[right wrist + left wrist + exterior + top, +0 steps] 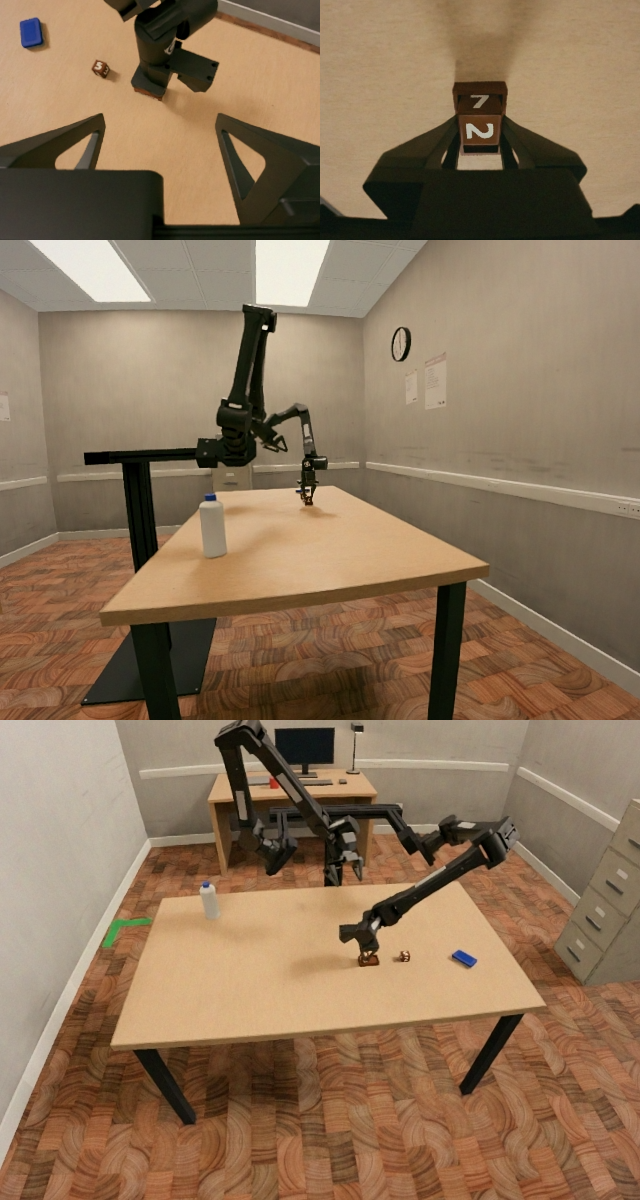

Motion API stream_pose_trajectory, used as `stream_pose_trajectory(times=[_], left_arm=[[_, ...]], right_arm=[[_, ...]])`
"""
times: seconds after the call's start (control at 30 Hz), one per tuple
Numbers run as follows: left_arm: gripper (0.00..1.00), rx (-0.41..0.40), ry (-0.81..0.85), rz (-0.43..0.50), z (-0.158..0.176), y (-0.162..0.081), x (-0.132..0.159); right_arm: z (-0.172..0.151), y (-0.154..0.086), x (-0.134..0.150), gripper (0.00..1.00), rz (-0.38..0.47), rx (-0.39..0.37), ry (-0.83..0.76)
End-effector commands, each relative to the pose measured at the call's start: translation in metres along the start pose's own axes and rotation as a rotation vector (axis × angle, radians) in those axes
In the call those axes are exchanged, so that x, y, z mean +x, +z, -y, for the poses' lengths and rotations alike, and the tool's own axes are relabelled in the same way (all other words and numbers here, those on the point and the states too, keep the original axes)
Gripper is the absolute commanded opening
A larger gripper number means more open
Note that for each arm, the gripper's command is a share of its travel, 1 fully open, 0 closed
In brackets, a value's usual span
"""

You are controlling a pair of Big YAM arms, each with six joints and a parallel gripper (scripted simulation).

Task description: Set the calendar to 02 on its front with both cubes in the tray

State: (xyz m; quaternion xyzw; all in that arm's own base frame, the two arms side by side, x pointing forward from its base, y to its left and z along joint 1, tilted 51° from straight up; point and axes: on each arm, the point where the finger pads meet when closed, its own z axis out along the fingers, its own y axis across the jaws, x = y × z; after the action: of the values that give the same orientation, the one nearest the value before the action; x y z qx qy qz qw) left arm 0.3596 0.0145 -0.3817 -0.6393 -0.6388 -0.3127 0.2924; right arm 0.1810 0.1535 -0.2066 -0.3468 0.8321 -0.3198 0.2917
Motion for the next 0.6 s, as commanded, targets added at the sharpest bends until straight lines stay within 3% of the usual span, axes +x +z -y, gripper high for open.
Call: stream_pose_trajectory(times=[0.0, 0.07, 0.13, 0.17, 0.43, 0.57], left_arm=[[0.0, -0.033, -0.001, 0.006, -0.007, -0.01, -0.005], [0.0, -0.034, -0.002, 0.007, -0.008, -0.01, -0.006], [0.23, -0.038, -0.014, 0.009, -0.013, -0.018, -0.003], [0.26, -0.032, -0.006, 0.008, -0.01, -0.02, -0.002], [0.26, -0.033, -0.01, 0.012, -0.01, -0.068, -0.003], [0.26, -0.02, 0.006, 0.015, -0.002, -0.055, 0.004]], right_arm=[[-0.007, -0.001, -0.012, 1.0, 0.014, -0.007, 0.035], [-0.007, -0.001, -0.012, 1.0, 0.014, -0.007, 0.035], [-0.007, -0.001, -0.012, 1.0, 0.014, -0.007, 0.035], [-0.007, -0.001, -0.012, 1.0, 0.014, -0.007, 0.035], [-0.007, -0.001, -0.012, 1.0, 0.014, -0.007, 0.035], [-0.007, -0.001, -0.012, 1.0, 0.014, -0.007, 0.035]])
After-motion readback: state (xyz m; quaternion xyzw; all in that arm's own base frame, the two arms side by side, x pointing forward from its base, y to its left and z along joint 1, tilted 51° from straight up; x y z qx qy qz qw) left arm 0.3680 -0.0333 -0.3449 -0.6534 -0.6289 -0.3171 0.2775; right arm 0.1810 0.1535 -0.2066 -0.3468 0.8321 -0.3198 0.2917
